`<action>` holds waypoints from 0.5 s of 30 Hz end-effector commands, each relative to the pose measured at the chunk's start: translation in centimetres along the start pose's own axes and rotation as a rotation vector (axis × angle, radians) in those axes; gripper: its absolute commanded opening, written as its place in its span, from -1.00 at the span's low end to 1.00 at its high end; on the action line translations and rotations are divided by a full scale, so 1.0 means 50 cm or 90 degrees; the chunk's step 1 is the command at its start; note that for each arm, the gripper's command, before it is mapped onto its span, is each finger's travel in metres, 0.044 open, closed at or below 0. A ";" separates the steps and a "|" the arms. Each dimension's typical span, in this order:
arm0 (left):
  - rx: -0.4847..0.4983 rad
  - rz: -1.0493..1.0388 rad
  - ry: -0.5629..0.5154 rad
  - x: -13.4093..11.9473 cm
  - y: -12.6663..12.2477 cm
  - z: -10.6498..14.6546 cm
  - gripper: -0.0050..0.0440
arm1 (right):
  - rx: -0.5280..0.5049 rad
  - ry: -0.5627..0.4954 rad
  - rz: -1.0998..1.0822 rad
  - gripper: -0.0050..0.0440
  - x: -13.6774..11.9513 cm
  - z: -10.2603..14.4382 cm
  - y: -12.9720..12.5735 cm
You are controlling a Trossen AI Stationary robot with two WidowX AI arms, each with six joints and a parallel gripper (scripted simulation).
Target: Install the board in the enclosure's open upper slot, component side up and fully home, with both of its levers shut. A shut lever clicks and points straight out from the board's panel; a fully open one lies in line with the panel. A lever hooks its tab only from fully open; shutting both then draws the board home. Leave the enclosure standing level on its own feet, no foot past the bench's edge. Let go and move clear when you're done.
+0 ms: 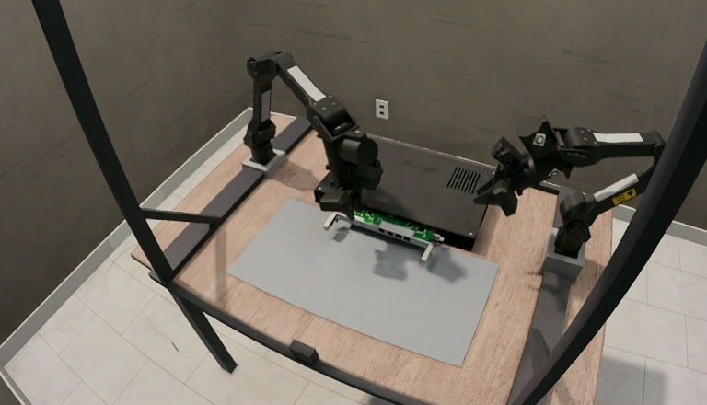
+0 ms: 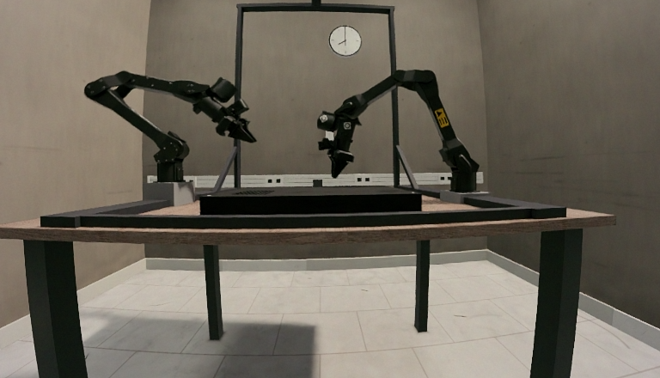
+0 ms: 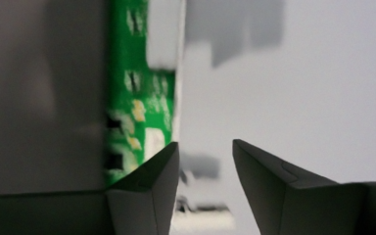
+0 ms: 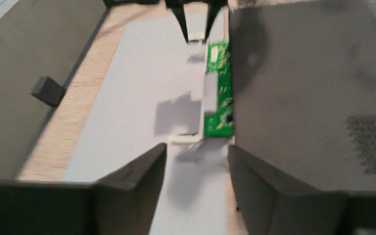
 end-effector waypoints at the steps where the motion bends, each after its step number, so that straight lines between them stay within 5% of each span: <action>1: -0.055 0.066 0.069 -0.034 -0.034 0.018 -0.18 | 0.006 0.063 -0.103 -0.18 0.023 -0.012 0.027; 8: -0.064 0.231 0.183 -0.093 -0.053 0.031 -0.18 | -0.064 0.148 -0.287 -0.18 0.042 -0.064 0.042; 15: -0.031 0.374 0.205 -0.105 -0.058 0.035 -0.18 | -0.132 0.208 -0.427 -0.18 0.046 -0.115 0.055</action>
Point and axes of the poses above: on each arm, the point midway between the two fingers, 35 mm back from their tips, its own z axis back along the fingers, its own y axis across the jaws, x = y × z, the point moved 1 cm from there along z, back along the fingers
